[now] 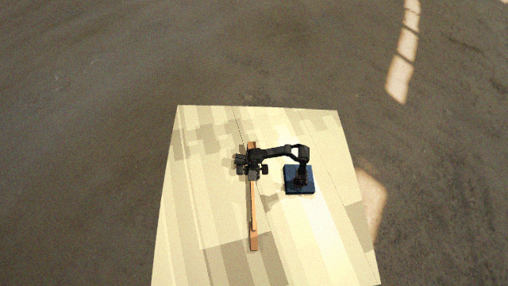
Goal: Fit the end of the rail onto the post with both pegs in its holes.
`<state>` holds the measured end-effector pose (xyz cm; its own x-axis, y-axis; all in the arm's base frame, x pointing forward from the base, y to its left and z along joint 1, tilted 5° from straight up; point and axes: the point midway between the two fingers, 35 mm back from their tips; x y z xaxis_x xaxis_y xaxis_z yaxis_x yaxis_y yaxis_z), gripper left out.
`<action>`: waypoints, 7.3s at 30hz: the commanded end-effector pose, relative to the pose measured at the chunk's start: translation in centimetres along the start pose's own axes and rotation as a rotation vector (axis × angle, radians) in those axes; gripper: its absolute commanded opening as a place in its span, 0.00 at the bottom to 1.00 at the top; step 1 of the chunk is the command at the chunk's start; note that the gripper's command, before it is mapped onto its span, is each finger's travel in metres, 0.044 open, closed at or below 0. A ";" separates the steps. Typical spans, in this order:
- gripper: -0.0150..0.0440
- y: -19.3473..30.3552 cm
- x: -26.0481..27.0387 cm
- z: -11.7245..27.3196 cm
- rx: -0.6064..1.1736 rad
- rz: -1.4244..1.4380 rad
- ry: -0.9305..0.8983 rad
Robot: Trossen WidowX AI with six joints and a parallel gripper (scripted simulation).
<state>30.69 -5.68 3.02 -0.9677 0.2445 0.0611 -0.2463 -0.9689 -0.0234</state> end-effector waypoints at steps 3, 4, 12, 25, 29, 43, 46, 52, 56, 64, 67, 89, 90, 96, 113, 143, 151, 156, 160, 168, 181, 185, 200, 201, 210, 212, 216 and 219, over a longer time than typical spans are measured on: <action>0.25 0.2 -0.4 0.3 -0.001 0.000 0.012; 0.25 0.3 -0.4 0.3 -0.001 0.000 0.012; 0.25 0.5 -0.4 0.2 -0.001 0.000 0.012; 0.25 0.9 -0.5 0.2 -0.001 0.000 0.012; 0.25 1.0 -0.5 0.2 0.000 0.000 0.012; 0.25 1.0 -0.5 0.4 0.000 0.000 0.012; 0.25 1.0 -0.5 0.4 -0.001 0.000 0.012; 0.25 0.8 -0.5 0.5 -0.001 0.000 0.012; 0.25 0.6 -0.4 0.5 -0.001 0.000 0.012; 0.25 0.4 -0.4 0.4 -0.001 0.000 0.012; 0.25 0.4 -0.4 0.3 -0.001 0.000 0.012; 0.25 0.6 -0.3 0.1 -0.001 0.000 0.012; 0.25 0.6 -0.3 0.1 -0.001 0.000 0.012; 0.25 0.8 -0.3 0.1 -0.001 0.000 0.012; 0.25 0.9 -0.1 0.3 -0.001 0.000 0.012; 0.25 0.3 0.0 0.3 -0.001 0.000 0.011; 0.25 0.3 0.0 0.2 -0.001 0.000 0.011; 0.25 0.4 -0.1 0.2 -0.001 0.000 0.011; 0.25 0.6 -0.1 0.2 -0.001 0.000 0.011; 0.25 0.8 -0.1 0.1 -0.001 0.000 0.012; 0.25 1.1 -0.2 -0.1 0.000 0.000 0.012; 0.25 1.2 -0.2 -0.2 0.000 0.000 0.012; 0.25 1.6 -0.3 0.0 0.000 0.000 0.012; 0.25 1.7 -0.3 0.0 0.000 0.000 0.012; 0.25 1.9 -0.4 0.1 0.000 0.000 0.012; 0.25 1.9 -0.4 0.1 0.000 0.000 0.012; 0.25 2.0 -0.4 0.1 0.000 0.000 0.012; 0.25 2.1 -0.4 0.2 0.000 0.000 0.012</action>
<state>30.48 -7.47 2.89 -0.9685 0.2431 0.0536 -0.2448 -0.9692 -0.0276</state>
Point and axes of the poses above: the point midway between the two fingers, 35 mm back from their tips, its own z axis back along the fingers, its own x axis across the jaws, y = z × x, and after that the axes turned 13 degrees about -z, right-handed
